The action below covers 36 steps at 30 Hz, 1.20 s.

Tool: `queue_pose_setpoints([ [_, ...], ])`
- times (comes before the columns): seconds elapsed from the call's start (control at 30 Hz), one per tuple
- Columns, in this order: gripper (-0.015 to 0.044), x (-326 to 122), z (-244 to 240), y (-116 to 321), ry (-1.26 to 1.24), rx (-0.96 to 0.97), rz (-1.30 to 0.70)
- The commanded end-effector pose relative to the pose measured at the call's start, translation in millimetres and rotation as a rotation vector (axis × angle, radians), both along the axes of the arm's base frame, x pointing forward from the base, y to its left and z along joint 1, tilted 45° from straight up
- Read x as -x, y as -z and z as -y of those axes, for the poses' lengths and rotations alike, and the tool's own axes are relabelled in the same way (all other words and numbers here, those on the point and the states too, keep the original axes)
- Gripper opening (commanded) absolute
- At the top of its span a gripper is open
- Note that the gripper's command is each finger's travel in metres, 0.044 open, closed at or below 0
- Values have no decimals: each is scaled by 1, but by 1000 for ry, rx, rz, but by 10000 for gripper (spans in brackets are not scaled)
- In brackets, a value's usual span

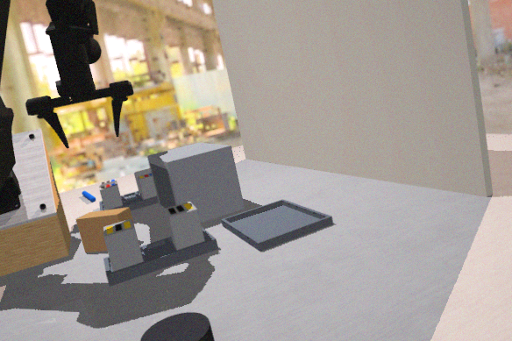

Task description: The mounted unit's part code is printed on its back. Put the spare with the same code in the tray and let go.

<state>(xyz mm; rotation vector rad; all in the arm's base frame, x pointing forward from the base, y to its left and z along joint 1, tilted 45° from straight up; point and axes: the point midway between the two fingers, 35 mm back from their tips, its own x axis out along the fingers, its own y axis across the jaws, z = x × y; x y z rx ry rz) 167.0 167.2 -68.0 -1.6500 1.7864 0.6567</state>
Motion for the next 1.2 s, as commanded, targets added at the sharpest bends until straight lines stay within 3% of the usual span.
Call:
queue_pose_setpoints([
  [0.0, 440, 6, 2, 3, -21, 1, -27],
  [0.03, 440, 6, 2, 3, -21, 1, -27],
  [0.23, 300, -4, 28, 31, -21, 3, -25],
  [1.17, 300, -7, 50, 49, -22, 3, -24],
])
